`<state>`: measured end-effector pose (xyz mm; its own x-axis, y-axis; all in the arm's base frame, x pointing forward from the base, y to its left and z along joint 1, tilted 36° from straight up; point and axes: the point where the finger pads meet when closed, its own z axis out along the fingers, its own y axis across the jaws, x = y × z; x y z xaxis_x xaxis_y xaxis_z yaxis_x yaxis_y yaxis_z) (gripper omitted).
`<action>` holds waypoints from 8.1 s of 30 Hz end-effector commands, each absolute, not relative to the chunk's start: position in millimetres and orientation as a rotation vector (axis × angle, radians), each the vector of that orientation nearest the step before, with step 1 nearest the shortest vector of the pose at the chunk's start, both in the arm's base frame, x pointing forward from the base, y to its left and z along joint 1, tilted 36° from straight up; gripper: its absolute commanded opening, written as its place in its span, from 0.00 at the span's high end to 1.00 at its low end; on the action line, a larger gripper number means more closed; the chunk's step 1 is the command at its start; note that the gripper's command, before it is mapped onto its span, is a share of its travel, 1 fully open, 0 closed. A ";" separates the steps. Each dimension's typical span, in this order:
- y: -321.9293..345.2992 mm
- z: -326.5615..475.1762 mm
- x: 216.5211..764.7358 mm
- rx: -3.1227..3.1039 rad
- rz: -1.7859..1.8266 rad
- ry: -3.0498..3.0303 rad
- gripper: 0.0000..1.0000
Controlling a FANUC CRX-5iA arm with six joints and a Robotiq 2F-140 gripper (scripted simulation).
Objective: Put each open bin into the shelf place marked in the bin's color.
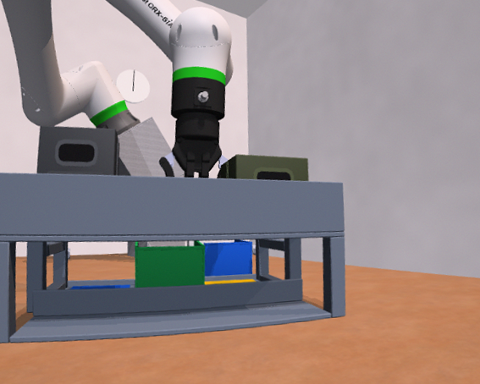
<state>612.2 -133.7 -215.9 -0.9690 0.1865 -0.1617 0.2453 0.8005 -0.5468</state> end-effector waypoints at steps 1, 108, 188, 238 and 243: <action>-133.5 -215.9 612.3 0.347 -0.897 2.885 0.94; -78.0 -139.1 601.6 0.347 -0.897 2.885 0.94; -82.4 -135.2 592.9 0.923 -0.819 2.624 1.00; -101.2 -138.2 559.0 2.243 -0.283 1.136 1.00; -102.1 -138.6 556.6 2.287 -0.242 1.026 1.00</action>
